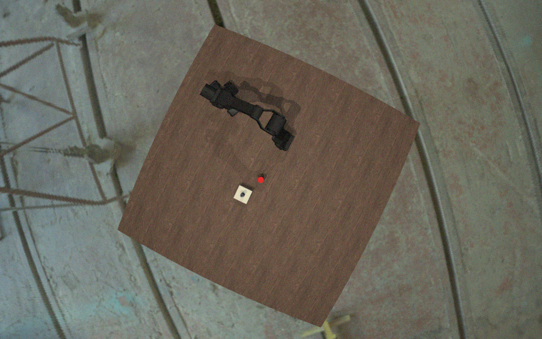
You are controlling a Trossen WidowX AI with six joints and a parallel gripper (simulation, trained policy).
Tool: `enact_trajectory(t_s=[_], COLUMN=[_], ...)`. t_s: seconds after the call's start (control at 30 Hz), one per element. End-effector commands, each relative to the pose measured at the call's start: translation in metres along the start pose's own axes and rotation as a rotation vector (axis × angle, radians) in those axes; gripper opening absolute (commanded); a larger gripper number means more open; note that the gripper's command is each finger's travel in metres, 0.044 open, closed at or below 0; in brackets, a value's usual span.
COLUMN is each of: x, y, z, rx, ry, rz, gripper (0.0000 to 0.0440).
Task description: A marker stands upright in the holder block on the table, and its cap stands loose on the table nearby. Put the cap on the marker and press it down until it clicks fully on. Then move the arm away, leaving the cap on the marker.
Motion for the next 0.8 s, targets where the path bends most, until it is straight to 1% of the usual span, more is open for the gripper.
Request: enact_trajectory(t_s=[0.0,0.77], x=[0.008,0.058], y=[-0.002,-0.027], z=[-0.004,-0.025], rx=[-0.001,0.009], ry=[0.023,0.128], rz=[0.009,0.033], gripper=[0.0303,0.0305])
Point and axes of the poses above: the point midway between the two fingers, 35 mm back from their tips, its own z axis out along the fingers, its own y axis across the jaws, x = y × z, the point moved 5 cm from there along -z, back along the fingers, and after that the axes turned 13 degrees about z, right-handed, at the moved point
